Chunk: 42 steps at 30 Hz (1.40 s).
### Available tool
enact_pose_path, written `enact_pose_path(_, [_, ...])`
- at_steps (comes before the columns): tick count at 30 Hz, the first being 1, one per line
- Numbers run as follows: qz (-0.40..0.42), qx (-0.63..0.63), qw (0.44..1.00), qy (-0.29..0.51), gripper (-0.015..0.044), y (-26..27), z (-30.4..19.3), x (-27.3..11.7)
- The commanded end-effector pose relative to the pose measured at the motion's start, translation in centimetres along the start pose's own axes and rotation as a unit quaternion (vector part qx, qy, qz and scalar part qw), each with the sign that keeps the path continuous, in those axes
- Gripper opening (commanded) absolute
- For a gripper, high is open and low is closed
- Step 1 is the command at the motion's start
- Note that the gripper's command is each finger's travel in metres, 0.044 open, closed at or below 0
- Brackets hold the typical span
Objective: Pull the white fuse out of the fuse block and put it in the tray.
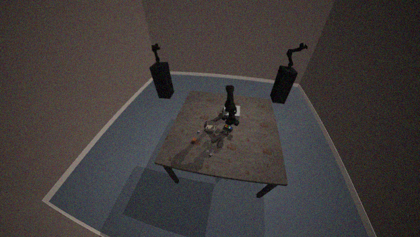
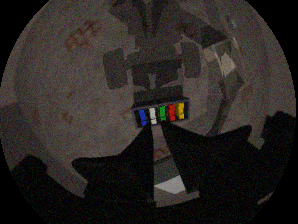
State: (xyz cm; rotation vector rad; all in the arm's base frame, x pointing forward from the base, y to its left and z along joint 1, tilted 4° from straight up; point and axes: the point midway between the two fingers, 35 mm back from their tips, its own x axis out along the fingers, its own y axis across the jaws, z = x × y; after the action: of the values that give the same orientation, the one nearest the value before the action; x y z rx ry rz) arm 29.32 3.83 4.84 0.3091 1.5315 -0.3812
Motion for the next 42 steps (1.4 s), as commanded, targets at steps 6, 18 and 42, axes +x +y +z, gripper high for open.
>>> enact_pose_path(6, [-0.003, -0.004, 1.000, 0.010, 0.0061, -0.1, -0.5, 0.7])
enact_pose_path(18, [-0.003, -0.004, 1.000, 0.010, 0.0061, 0.0, -0.5, 1.9])
enact_pose_path(42, [-0.003, -0.004, 1.000, 0.010, 0.0061, 0.0, -0.5, 3.4])
